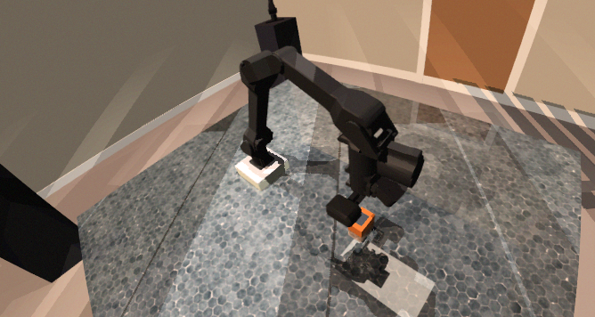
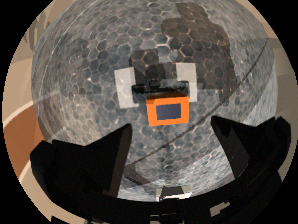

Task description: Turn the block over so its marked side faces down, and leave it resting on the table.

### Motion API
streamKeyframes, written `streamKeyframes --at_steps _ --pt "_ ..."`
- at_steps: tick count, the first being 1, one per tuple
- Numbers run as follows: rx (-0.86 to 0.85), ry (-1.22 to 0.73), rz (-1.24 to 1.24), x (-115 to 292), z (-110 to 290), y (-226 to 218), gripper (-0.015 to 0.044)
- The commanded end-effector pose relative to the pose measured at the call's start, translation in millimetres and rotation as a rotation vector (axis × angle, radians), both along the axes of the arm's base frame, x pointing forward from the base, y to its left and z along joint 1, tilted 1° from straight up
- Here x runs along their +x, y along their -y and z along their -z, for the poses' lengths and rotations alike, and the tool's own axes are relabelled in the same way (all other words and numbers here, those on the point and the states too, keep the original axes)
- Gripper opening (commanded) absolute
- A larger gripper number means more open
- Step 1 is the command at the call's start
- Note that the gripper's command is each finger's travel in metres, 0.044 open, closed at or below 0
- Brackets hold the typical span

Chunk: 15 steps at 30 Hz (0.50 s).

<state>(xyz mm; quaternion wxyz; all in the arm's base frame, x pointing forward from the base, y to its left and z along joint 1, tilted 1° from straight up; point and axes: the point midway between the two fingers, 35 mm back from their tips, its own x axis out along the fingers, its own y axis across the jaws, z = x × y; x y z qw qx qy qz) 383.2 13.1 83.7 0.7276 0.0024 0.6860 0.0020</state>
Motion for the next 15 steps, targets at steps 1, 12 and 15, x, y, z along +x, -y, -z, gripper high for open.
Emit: streamKeyframes --at_steps 1,12,15 --pt "0.004 -0.014 -0.001 -2.5 12.7 -1.0 0.044" --pt "0.004 -0.014 -0.001 -1.6 30.1 -1.1 0.044" --pt "0.004 -0.014 -0.001 -1.2 35.0 -1.2 0.044"
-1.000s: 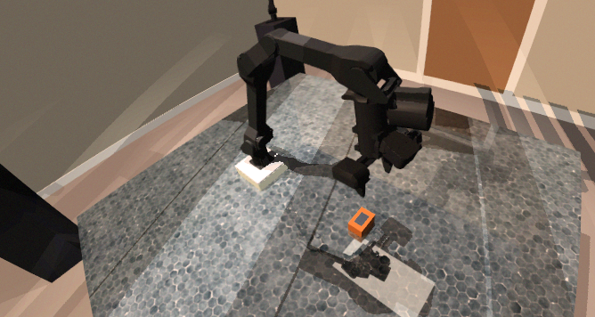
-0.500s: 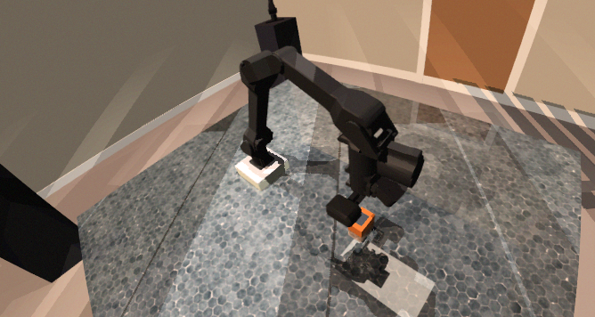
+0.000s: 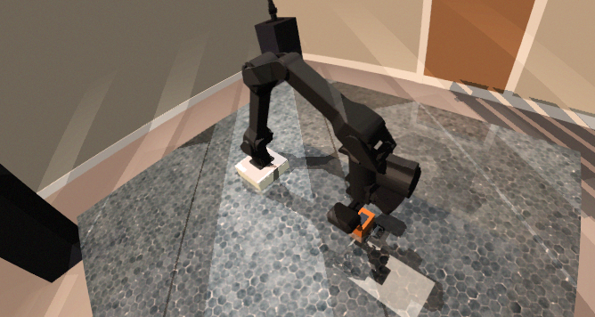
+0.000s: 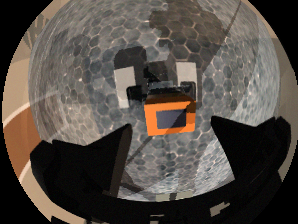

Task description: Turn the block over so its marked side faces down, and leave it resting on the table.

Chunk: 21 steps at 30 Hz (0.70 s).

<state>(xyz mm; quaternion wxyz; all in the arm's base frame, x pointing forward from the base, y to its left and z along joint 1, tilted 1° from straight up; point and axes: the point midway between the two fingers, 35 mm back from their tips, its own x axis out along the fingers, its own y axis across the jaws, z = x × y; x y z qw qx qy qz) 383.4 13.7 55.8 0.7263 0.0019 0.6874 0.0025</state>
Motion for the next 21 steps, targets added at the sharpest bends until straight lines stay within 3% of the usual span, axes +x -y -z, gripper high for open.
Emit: streamKeyframes --at_steps 1,17,21 --pt "0.004 -0.011 0.0 -1.3 8.8 -0.6 0.044" --pt "0.004 -0.011 0.0 -0.7 32.5 -0.9 0.044" --pt "0.004 -0.011 0.0 -0.7 32.5 -0.9 0.0335"
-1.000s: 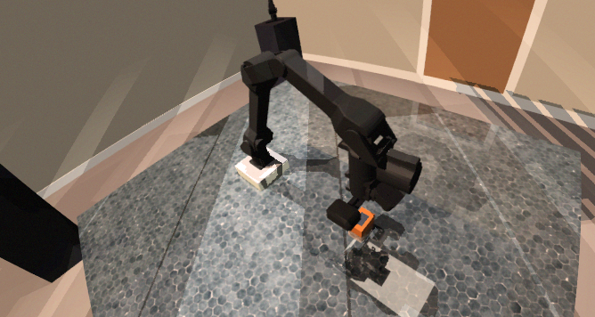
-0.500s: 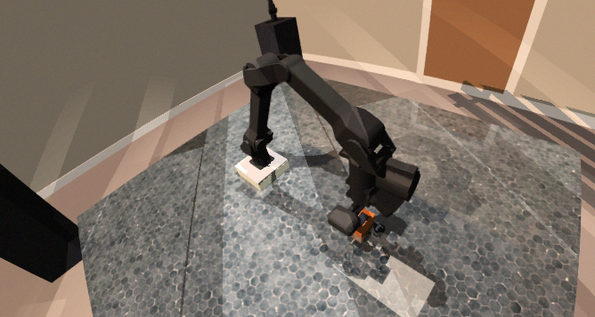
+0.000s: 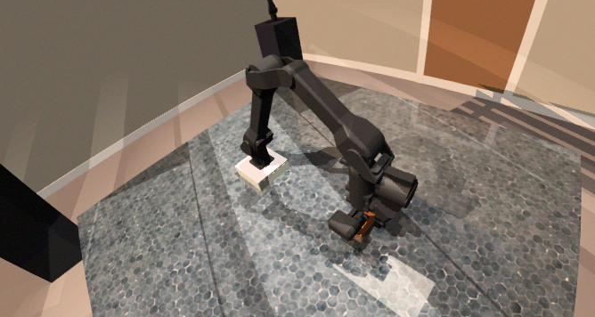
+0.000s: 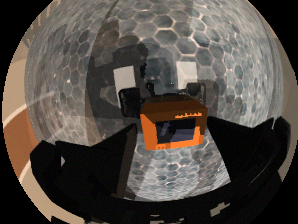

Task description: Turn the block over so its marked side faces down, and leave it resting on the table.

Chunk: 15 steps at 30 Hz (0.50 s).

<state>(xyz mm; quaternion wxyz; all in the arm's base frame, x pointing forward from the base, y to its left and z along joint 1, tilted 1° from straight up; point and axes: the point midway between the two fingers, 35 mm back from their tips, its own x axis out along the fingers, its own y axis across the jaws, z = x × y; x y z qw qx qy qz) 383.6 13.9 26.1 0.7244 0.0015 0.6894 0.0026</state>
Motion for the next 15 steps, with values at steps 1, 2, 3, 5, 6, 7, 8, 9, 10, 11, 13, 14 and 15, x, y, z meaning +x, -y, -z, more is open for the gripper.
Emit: streamKeyframes --at_steps 1,2,3,5,6,7,8,9,10,11,13,14,15 --pt "0.004 -0.005 0.001 -0.9 2.7 -0.6 0.0309" --pt "0.004 -0.005 0.001 -0.9 2.7 -0.6 0.0282" --pt "0.004 -0.005 0.001 -0.9 2.7 -0.6 0.0276" --pt "0.004 -0.005 0.001 -0.9 2.7 -0.6 0.0262" --pt "0.004 -0.005 0.001 -0.9 2.7 -0.6 0.0256" --pt "0.004 -0.005 0.001 -0.9 2.7 -0.6 0.0249" --pt "0.004 -0.005 0.001 -0.9 2.7 -0.6 0.0242" --pt "0.004 -0.005 0.001 -0.9 2.7 -0.6 0.0236" --pt "0.004 -0.005 0.001 -0.9 2.7 -0.6 0.0229" --pt "0.004 -0.005 0.001 -0.9 2.7 -0.6 0.0222" --pt "0.004 -0.005 0.001 -0.9 2.7 -0.6 0.0209" --pt "0.004 -0.005 0.001 -0.9 2.7 -0.6 0.0202" --pt "0.004 -0.005 0.001 -0.9 2.7 -0.6 0.0196"
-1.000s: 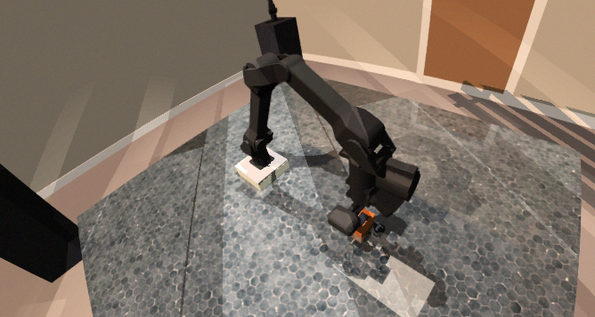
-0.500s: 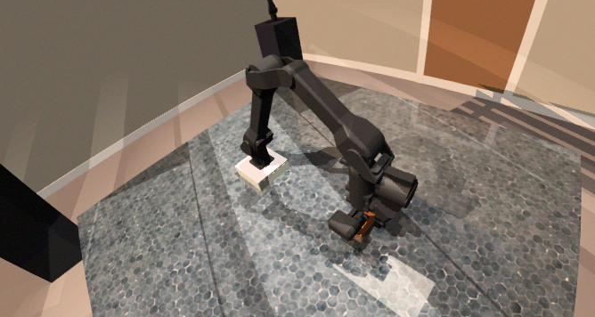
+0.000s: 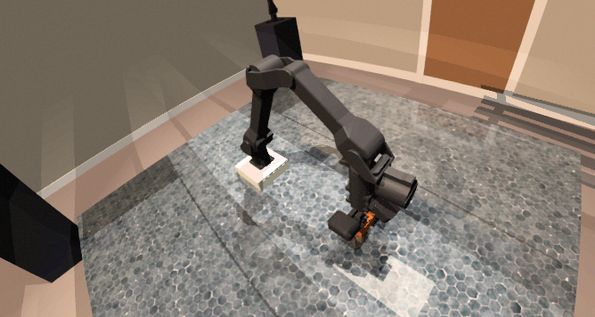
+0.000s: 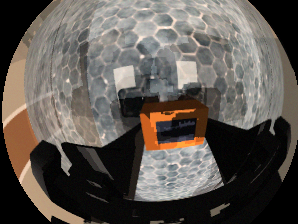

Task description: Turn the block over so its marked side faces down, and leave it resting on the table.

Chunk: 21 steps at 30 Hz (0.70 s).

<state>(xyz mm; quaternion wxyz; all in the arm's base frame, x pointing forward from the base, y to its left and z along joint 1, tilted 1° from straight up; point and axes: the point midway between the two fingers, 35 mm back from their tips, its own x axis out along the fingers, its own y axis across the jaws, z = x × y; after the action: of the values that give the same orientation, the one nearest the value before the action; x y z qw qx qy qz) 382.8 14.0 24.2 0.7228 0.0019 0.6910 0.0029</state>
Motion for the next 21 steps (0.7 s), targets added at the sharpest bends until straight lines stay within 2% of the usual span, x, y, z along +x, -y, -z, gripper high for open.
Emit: streamKeyframes --at_steps 1,8,13,14,21 --pt "0.003 -0.001 0.0 0.0 0.8 -0.5 0.0189" --pt "0.003 -0.001 0.0 0.0 0.8 -0.5 0.0142" --pt "0.003 -0.001 0.0 -0.8 -24.2 -0.3 0.0011" --pt "0.003 -0.001 0.0 -1.1 -28.0 -0.3 0.0" --pt "0.003 0.037 0.0 -0.1 -27.3 -0.3 0.0"
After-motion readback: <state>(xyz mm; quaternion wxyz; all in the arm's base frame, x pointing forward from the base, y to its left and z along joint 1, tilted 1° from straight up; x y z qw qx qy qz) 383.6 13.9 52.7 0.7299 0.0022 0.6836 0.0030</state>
